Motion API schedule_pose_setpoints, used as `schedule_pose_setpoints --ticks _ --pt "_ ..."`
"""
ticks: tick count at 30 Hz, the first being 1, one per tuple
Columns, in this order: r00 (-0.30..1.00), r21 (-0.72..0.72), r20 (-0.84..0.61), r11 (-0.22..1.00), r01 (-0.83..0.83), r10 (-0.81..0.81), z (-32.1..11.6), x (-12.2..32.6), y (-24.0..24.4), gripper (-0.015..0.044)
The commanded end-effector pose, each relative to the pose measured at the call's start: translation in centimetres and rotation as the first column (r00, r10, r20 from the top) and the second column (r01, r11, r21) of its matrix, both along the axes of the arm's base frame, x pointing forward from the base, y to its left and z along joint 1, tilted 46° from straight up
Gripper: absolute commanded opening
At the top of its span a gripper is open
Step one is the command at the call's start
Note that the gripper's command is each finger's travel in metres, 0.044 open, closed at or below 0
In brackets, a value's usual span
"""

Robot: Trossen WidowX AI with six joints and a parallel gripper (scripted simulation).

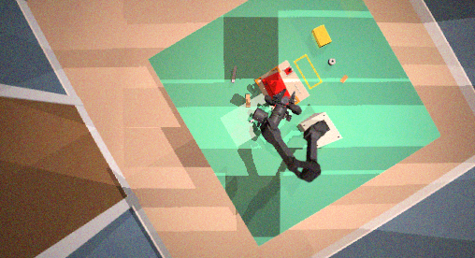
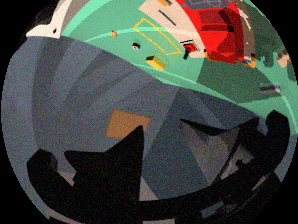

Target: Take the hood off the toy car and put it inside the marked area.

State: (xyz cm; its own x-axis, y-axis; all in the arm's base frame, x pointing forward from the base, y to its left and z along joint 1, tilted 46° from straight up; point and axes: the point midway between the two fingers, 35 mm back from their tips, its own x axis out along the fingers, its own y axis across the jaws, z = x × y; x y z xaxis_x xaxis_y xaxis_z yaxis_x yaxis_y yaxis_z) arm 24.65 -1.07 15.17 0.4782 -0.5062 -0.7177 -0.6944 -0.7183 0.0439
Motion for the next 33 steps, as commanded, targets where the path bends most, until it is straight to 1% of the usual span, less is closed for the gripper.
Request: schedule_pose_setpoints --ticks 1,2,4,6,8,10,12,14,17,20,22,23,24,25,33 --pt "1.000 0.015 0.000 1.000 0.012 -0.012 -0.1 0.1 0.0 0.0246" --pt "0.999 0.059 0.000 0.997 0.048 -0.048 -0.5 0.2 0.2 0.0272" --pt "0.981 0.218 -0.019 0.957 0.191 -0.192 -1.8 0.9 0.6 0.0325" --pt "0.931 0.371 -0.074 0.857 0.357 -0.356 -3.2 1.5 1.1 0.0377" --pt "0.843 0.490 -0.162 0.700 0.520 -0.513 -4.5 2.1 1.6 0.0430" --pt "0.719 0.565 -0.281 0.496 0.660 -0.636 -5.7 2.7 2.3 0.0440" --pt "0.559 0.585 -0.421 0.257 0.769 -0.714 -6.7 3.3 3.2 0.0440" --pt "0.366 0.547 -0.561 -0.001 0.837 -0.742 -7.6 4.0 3.9 0.0440" --pt "0.036 0.389 -0.740 -0.383 0.838 -0.672 -8.5 5.2 4.9 0.0440" --pt "-0.296 0.138 -0.834 -0.695 0.706 -0.466 -9.0 6.7 5.6 0.0440" --pt "-0.490 -0.054 -0.829 -0.834 0.549 -0.269 -9.2 7.9 5.7 0.0440" --pt "-0.557 -0.131 -0.811 -0.871 0.474 -0.181 -9.2 8.4 5.6 0.0440" --pt "-0.593 -0.177 -0.795 -0.887 0.426 -0.126 -9.2 8.8 5.6 0.0440" --pt "-0.605 -0.192 -0.789 -0.892 0.409 -0.107 -9.2 8.9 5.6 0.0440" --pt "-0.605 -0.192 -0.789 -0.892 0.409 -0.107 -9.2 9.1 5.6 0.0440"
